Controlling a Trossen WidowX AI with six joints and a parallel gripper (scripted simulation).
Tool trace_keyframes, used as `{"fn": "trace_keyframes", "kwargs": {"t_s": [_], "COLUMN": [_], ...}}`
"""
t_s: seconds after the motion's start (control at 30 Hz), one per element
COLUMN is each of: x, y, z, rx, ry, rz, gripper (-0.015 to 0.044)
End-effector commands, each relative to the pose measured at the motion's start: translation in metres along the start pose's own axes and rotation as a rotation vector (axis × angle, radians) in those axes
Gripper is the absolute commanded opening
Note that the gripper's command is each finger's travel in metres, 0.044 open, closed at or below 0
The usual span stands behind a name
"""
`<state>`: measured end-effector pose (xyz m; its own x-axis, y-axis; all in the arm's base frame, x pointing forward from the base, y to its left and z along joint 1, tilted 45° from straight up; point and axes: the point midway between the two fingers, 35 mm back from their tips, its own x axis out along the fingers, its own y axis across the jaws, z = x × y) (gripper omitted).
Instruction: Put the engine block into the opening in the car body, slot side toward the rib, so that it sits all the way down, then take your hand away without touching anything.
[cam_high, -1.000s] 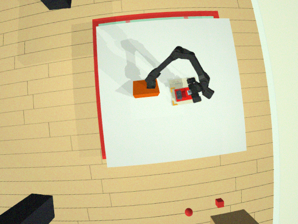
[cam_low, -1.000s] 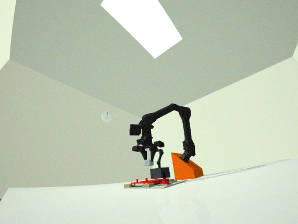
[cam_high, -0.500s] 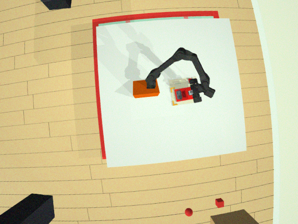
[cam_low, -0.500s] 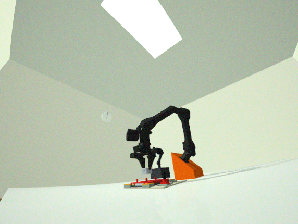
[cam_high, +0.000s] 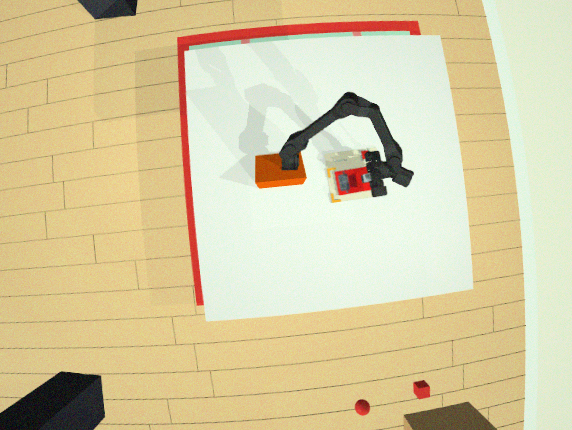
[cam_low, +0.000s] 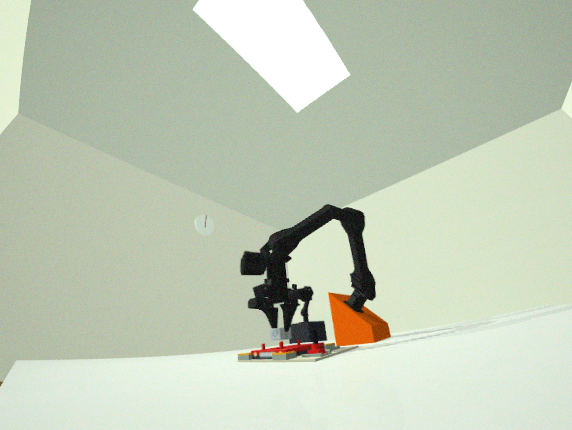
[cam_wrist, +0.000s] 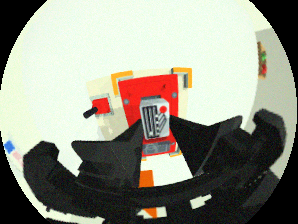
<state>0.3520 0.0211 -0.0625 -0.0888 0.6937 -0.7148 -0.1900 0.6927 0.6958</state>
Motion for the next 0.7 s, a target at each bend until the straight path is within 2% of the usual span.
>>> {"fn": "trace_keyframes", "kwargs": {"t_s": [0.0,0.67], "x": [0.0001,0.0002], "y": [0.0002,0.0005], "z": [0.0009,0.0014], "rx": [0.0,-0.017], "ry": [-0.004,-0.004], "rz": [0.003,0.003], "gripper": [0.016,0.016]}}
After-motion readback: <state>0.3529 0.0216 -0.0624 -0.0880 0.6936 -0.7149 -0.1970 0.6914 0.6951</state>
